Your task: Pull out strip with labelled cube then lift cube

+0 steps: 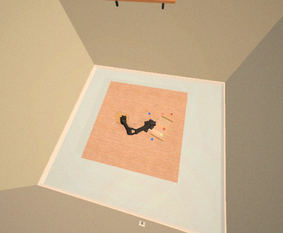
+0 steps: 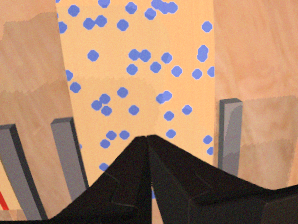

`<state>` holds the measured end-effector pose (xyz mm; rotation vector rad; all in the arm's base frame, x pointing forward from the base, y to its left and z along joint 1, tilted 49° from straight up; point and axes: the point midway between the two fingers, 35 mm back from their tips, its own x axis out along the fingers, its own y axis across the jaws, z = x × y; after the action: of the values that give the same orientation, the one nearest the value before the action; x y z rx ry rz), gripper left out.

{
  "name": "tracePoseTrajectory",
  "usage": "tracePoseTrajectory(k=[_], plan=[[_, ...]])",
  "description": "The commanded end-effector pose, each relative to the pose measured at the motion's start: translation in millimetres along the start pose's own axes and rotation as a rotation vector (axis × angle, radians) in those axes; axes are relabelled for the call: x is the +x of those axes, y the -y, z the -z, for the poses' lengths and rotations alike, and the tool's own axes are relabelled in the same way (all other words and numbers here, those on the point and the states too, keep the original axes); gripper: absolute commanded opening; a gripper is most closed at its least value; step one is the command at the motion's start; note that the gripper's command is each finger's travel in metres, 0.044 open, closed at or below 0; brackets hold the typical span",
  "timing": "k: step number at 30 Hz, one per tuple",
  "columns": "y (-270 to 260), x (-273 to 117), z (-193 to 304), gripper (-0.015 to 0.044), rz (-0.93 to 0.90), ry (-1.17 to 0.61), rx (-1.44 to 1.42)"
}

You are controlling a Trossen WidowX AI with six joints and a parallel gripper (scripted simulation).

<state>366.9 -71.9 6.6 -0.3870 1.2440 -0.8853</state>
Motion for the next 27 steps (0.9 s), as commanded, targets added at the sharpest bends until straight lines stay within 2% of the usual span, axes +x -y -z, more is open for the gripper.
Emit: tracePoseTrajectory(k=[1, 27], plan=[[1, 4, 8, 0.0, 0.003, -0.009, 0.0], [0, 5, 48, 0.0, 0.003, -0.011, -0.002]])
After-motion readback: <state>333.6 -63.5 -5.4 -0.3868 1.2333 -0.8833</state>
